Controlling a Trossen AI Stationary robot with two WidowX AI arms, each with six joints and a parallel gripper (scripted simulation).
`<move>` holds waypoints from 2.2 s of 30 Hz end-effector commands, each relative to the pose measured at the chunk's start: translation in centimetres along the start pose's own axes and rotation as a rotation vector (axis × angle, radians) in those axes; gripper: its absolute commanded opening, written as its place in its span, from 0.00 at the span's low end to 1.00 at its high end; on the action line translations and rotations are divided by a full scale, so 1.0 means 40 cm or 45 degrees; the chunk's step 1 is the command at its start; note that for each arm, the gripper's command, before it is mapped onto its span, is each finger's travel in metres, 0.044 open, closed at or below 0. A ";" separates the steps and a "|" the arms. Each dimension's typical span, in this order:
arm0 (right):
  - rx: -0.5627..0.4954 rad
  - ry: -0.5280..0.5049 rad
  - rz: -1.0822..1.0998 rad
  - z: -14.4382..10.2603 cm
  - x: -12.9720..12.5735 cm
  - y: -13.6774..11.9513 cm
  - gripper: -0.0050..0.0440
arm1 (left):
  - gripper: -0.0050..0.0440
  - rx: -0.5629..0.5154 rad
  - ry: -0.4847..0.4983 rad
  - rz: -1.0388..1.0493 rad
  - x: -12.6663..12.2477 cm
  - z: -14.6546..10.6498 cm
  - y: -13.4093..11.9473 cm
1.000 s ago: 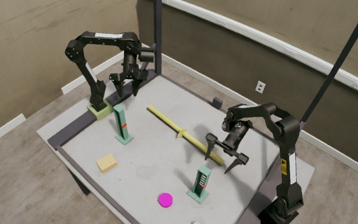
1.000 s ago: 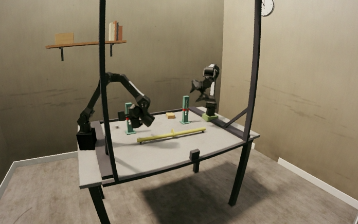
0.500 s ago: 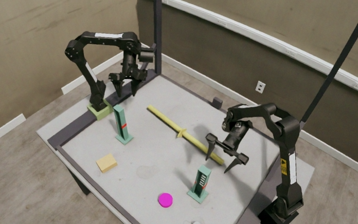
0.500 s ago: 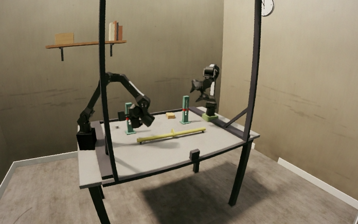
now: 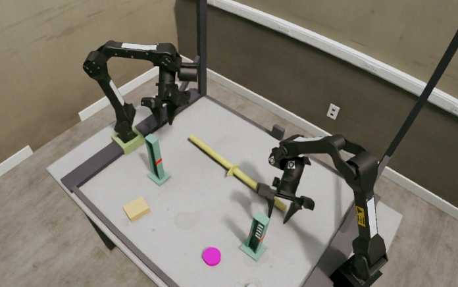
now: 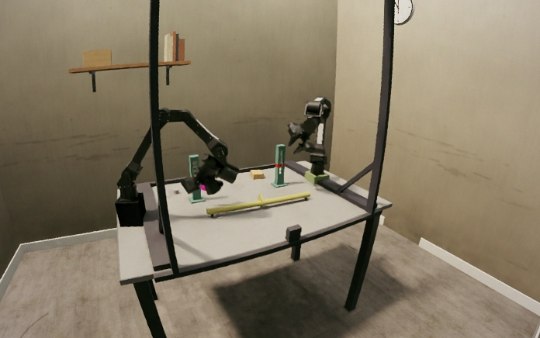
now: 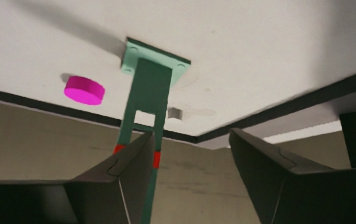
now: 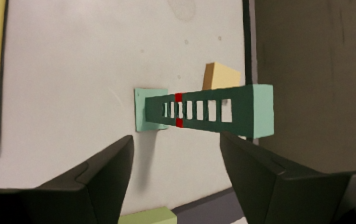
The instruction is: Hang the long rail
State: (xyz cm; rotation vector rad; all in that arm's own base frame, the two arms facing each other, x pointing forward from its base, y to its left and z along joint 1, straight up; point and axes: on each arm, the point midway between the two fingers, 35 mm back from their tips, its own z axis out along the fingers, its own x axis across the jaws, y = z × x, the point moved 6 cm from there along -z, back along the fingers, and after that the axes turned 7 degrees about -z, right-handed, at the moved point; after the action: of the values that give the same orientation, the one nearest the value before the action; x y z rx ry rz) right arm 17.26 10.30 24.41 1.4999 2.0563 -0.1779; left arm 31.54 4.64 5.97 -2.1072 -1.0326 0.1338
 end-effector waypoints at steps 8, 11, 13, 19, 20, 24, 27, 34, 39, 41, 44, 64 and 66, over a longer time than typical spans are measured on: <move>0.058 0.318 0.075 0.064 0.050 0.042 0.56 | 0.56 -0.372 -0.362 -0.460 0.055 0.007 0.029; 0.077 0.429 0.102 0.090 0.069 0.055 0.56 | 0.56 -0.462 -0.463 -0.566 0.073 0.009 0.040; 0.090 0.503 0.120 0.108 0.082 0.064 0.56 | 0.56 -0.522 -0.529 -0.634 0.087 0.008 0.046; 0.123 0.685 0.164 0.156 0.114 0.085 0.56 | 0.56 -0.654 -0.699 -0.784 0.116 0.013 0.058; 0.132 0.733 0.176 0.170 0.123 0.090 0.56 | 0.56 -0.701 -0.739 -0.826 0.131 0.008 0.061; 0.159 0.887 0.213 0.214 0.153 0.106 0.56 | 0.56 -0.829 -0.880 -0.936 0.165 -0.003 0.067; 0.182 1.016 0.244 0.254 0.180 0.118 0.56 | 0.56 -0.887 -1.029 -0.984 0.176 0.007 0.092; 0.213 1.193 0.287 0.311 0.219 0.134 0.56 | 0.56 -0.946 -1.250 -1.009 0.172 0.023 0.119; 0.231 1.285 0.312 0.341 0.241 0.141 0.56 | 0.56 -0.976 -1.352 -1.016 0.173 0.028 0.129; 0.236 1.290 0.313 0.345 0.243 0.141 0.56 | 0.56 -0.974 -1.356 -1.016 0.172 0.029 0.131; 0.222 1.292 0.314 0.340 0.241 0.150 0.56 | 0.56 -0.974 -1.356 -1.016 0.172 0.029 0.131; 0.238 1.282 0.312 0.373 0.297 0.143 0.56 | 0.56 -0.960 -1.358 -1.006 0.132 0.045 0.192; 0.238 1.283 0.312 0.376 0.304 0.143 0.56 | 0.56 -0.960 -1.358 -1.006 0.128 0.047 0.198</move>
State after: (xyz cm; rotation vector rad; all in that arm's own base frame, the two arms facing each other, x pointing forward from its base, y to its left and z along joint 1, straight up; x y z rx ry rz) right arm 25.56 15.54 7.43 2.2308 2.5838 0.6195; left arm 38.99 6.85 0.67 -1.9896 -2.8183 0.5791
